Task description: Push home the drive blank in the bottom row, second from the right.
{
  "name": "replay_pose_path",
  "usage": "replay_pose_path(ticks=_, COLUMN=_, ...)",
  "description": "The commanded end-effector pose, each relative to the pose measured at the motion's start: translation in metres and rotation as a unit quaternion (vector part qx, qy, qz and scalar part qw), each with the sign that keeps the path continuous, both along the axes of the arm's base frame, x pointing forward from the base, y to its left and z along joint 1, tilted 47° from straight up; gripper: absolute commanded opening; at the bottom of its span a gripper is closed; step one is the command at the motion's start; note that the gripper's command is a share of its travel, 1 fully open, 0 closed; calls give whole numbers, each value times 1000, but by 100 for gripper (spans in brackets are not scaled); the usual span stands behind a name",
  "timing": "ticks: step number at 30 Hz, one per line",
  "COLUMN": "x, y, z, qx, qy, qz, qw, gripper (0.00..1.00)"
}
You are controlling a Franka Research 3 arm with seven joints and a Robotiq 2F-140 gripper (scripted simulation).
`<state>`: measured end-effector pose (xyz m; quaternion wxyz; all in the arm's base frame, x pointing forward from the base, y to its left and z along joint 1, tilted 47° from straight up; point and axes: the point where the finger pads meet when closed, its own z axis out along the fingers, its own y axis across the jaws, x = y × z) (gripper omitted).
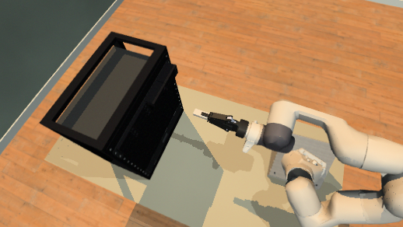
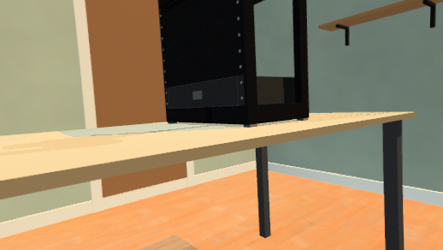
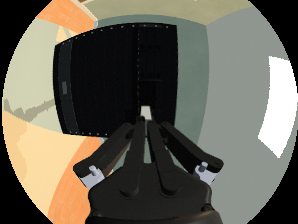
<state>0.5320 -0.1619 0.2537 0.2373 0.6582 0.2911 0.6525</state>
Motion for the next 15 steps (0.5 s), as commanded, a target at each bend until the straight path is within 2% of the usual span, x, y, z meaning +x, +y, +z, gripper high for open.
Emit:
replay_pose_path(ticks=1, x=-21, y=4, z=-1, qx=2, qy=5, qz=9, qw=1000, gripper=0)
replay_pose_path(ticks=5, x=-36, y=3, z=0, qx=2, qy=5, qz=9, qw=1000, gripper=0)
replay_pose_path(ticks=15, x=-48, y=2, z=0, qx=2, qy=5, qz=9, qw=1000, gripper=0)
